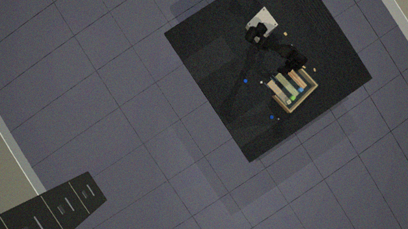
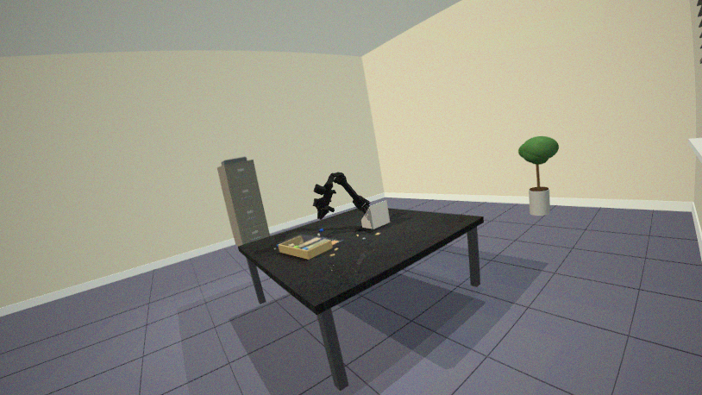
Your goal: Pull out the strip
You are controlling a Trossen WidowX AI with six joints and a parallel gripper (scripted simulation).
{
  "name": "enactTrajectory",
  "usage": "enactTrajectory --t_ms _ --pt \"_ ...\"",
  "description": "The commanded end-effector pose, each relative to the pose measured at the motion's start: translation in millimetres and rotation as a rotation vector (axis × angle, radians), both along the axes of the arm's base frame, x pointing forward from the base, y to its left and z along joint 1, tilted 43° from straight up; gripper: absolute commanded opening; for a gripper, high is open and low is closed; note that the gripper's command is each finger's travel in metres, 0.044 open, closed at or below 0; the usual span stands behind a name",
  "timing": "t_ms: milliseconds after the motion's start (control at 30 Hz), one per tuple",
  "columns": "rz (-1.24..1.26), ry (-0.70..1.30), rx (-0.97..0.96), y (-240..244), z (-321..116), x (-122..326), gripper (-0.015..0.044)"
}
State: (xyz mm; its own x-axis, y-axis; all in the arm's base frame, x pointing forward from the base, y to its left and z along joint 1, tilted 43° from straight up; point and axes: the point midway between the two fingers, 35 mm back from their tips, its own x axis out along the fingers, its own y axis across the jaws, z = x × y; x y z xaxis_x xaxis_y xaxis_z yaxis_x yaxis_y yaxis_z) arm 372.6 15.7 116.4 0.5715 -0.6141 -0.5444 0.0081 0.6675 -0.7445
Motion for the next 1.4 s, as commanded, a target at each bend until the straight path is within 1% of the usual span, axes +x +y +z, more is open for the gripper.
enactTrajectory --t_ms 0,167,400,667,1367 --pt "-0.088 0.131 0.002 -27.1 0.1 16.9 0.0006" --pt "-0.202 0.302 0.017 -66.1 -0.6 27.8 0.0" --pt "-0.33 0.482 0.058 -114.6 4.0 31.9 0.0" --pt "-0.333 0.486 0.059 -117.7 3.0 31.0 0.0" --pt "-0.333 0.486 0.059 -141.5 -22.0 32.5 0.0"
